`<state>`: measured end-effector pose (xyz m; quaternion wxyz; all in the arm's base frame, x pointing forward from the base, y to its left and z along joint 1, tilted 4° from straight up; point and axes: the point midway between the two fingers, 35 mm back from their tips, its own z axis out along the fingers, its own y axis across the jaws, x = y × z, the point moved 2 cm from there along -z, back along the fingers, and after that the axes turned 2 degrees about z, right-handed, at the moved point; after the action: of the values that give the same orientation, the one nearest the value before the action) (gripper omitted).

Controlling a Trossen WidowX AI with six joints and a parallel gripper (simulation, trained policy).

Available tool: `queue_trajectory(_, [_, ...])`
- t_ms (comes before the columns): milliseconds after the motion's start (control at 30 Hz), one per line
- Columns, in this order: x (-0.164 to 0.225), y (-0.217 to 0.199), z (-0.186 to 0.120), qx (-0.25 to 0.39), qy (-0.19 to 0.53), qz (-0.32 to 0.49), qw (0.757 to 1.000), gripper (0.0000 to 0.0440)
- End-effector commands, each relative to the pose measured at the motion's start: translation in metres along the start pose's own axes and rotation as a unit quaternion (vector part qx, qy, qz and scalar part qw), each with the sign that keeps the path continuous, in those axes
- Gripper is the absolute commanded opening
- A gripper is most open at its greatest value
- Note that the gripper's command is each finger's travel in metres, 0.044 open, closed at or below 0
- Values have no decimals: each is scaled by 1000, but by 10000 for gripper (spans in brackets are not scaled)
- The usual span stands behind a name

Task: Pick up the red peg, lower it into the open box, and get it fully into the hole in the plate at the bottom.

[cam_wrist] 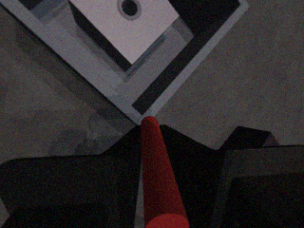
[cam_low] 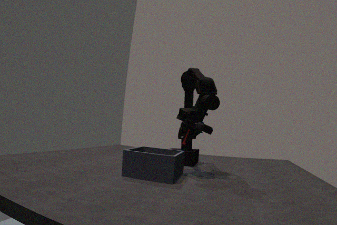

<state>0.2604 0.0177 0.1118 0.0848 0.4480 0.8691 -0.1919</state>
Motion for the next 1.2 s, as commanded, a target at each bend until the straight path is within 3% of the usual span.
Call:
queue_trajectory(0, [-15,0,1,-5,-4,15,1000,0])
queue_trajectory(500, [-82,-1,36,-22,4,55,998,0])
queue_trajectory(967, [-112,5,81,-57,32,15,998,2])
queue_trajectory(1033, [-111,5,87,-60,41,4,997,25])
queue_trajectory(1167, [-110,7,99,-66,55,-12,996,115])
